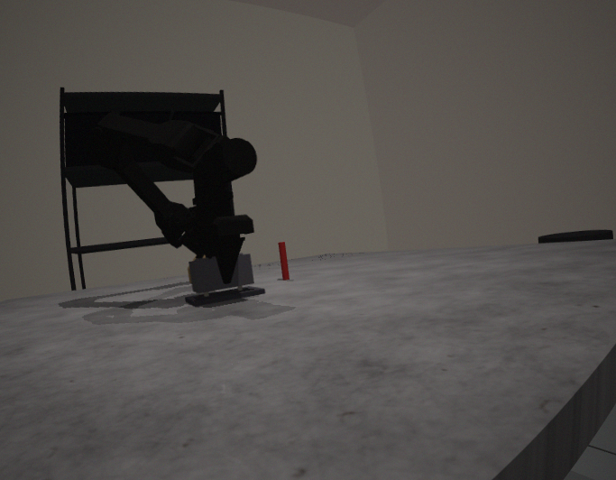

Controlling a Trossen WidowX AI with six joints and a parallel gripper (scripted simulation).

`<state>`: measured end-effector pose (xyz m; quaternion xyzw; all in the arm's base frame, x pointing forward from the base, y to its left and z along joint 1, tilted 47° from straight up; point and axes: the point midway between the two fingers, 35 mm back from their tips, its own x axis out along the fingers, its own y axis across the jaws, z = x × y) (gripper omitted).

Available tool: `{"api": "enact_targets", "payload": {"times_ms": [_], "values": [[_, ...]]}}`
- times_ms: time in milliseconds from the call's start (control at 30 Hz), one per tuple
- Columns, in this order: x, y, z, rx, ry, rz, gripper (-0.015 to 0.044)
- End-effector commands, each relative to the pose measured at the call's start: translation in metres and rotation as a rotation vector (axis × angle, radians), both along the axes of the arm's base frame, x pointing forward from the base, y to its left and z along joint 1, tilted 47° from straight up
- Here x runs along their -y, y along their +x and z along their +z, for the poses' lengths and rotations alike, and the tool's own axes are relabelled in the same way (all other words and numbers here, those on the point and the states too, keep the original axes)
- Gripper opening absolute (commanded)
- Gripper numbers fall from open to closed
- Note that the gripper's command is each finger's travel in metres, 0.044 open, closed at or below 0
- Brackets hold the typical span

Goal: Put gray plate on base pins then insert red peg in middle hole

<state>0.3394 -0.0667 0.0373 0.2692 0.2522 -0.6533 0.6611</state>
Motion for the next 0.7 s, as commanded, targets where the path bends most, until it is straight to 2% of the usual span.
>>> {"api": "enact_targets", "payload": {"times_ms": [0,467,667], "values": [[0.0,0.0,0.001,0.002,0.0,-0.002,0.0079],[0.0,0.0,0.001,0.002,0.0,-0.002,0.044],[-0.016,0.003,0.013,0.001,0.005,-0.001,0.044]]}}
